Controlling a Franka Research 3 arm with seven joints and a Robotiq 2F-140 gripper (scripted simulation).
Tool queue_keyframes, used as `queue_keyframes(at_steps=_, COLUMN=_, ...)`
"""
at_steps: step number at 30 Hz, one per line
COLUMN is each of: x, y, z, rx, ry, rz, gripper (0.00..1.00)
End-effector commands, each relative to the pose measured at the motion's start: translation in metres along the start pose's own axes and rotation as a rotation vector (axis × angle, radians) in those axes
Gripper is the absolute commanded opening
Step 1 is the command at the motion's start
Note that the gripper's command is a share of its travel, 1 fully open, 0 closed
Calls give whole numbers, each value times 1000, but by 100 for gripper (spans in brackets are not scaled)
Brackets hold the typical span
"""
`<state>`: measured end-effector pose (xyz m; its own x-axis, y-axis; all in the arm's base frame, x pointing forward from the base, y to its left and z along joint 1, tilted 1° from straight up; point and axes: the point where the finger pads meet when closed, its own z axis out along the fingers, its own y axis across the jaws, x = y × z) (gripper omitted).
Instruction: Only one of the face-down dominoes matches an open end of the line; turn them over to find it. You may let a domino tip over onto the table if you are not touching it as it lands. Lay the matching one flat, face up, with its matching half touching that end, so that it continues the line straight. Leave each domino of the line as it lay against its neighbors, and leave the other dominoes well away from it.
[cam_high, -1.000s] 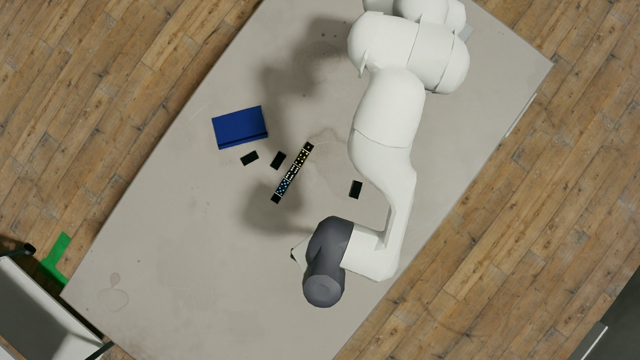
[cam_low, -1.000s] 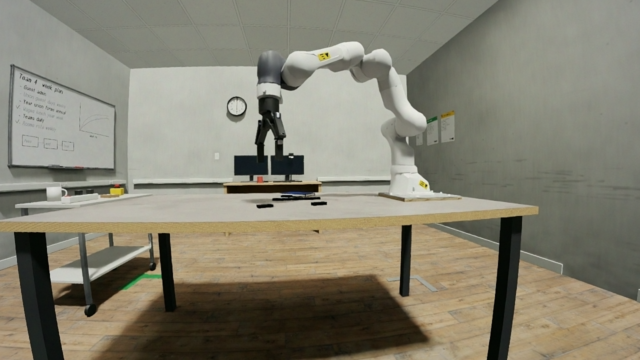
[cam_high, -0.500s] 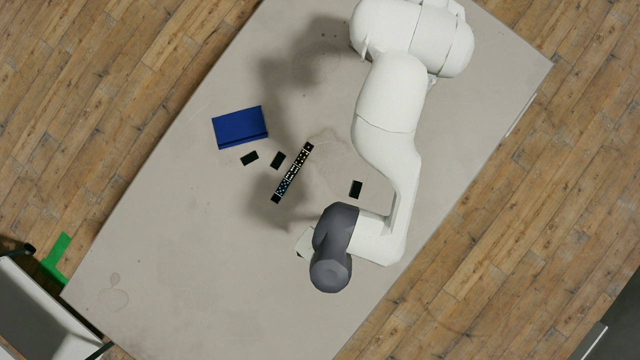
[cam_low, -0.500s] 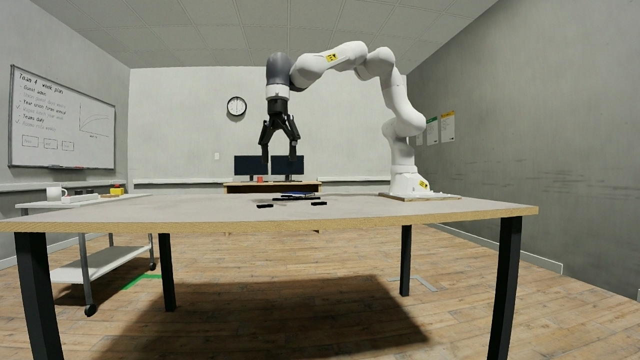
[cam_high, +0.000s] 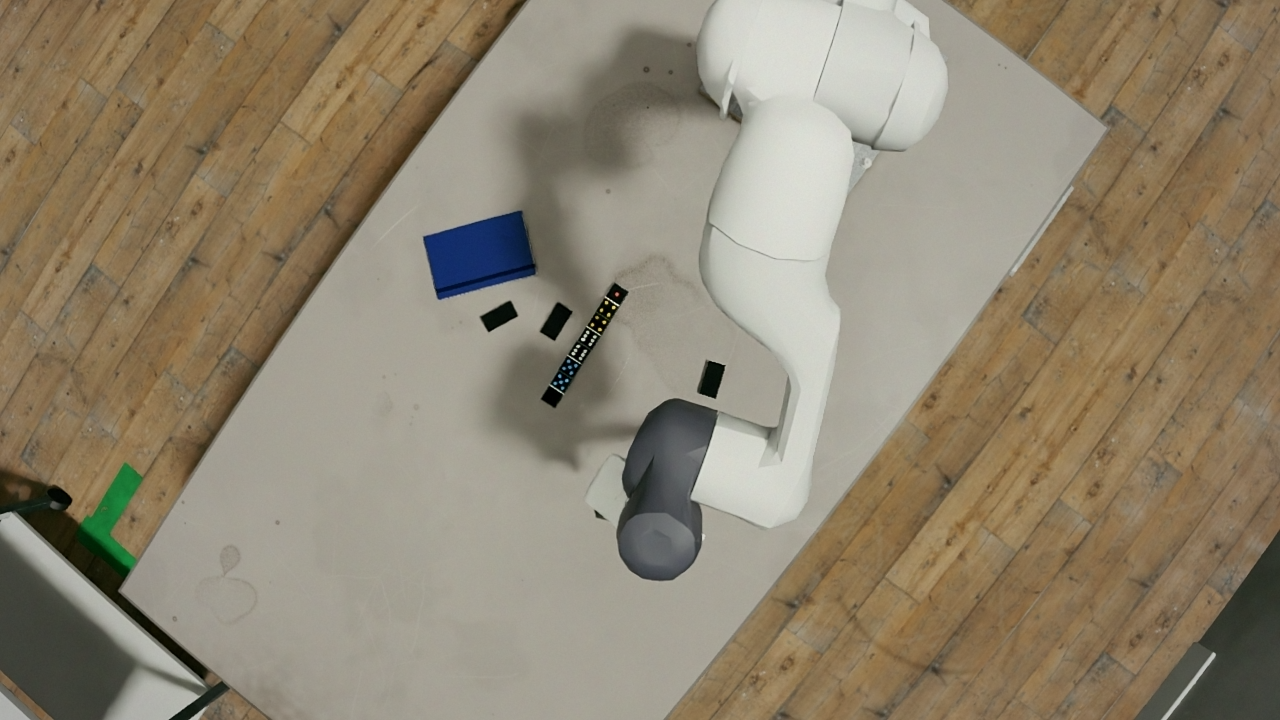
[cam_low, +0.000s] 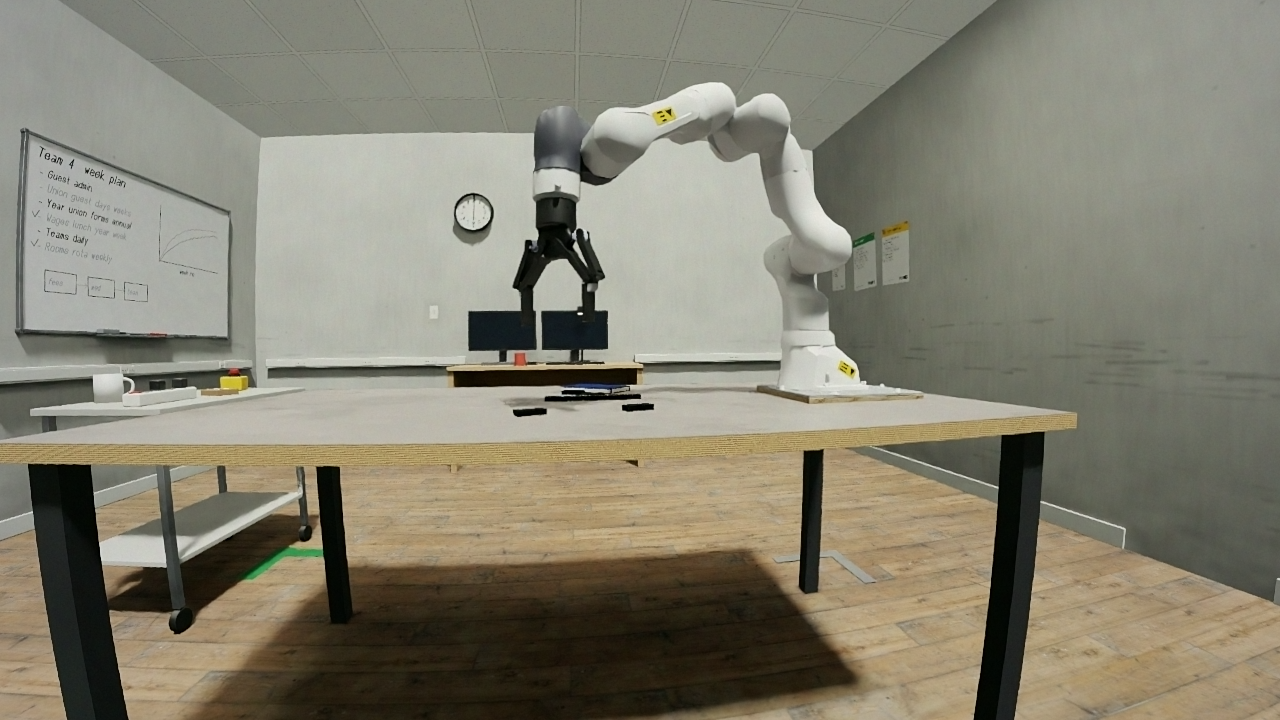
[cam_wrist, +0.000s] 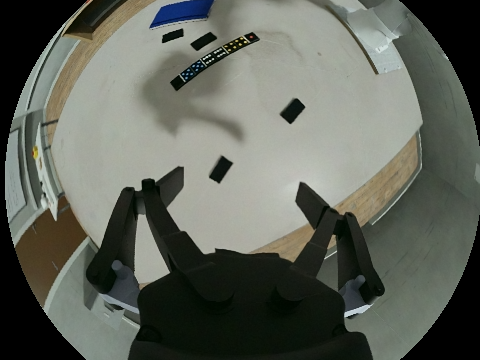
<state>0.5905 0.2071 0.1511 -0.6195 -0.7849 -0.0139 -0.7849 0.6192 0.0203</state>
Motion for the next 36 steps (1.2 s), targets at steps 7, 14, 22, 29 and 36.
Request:
queue_keyframes(at_steps=7, x=-1, y=-1, z=-1, rx=2, ry=-6, rz=-30, gripper=100)
queue_keyframes(at_steps=14, x=12, y=11, z=1, rx=1, ry=-4, rz=-150, gripper=100)
queue_keyframes(at_steps=22, x=12, y=11, z=1, rx=1, ry=-4, rz=-150, gripper=100)
queue_keyframes(at_steps=29, x=12, y=11, z=1, rx=1, ry=-4, rz=-150, gripper=100)
queue_keyframes(at_steps=36, x=12, y=11, z=1, rx=1, ry=-4, rz=-150, gripper=100)
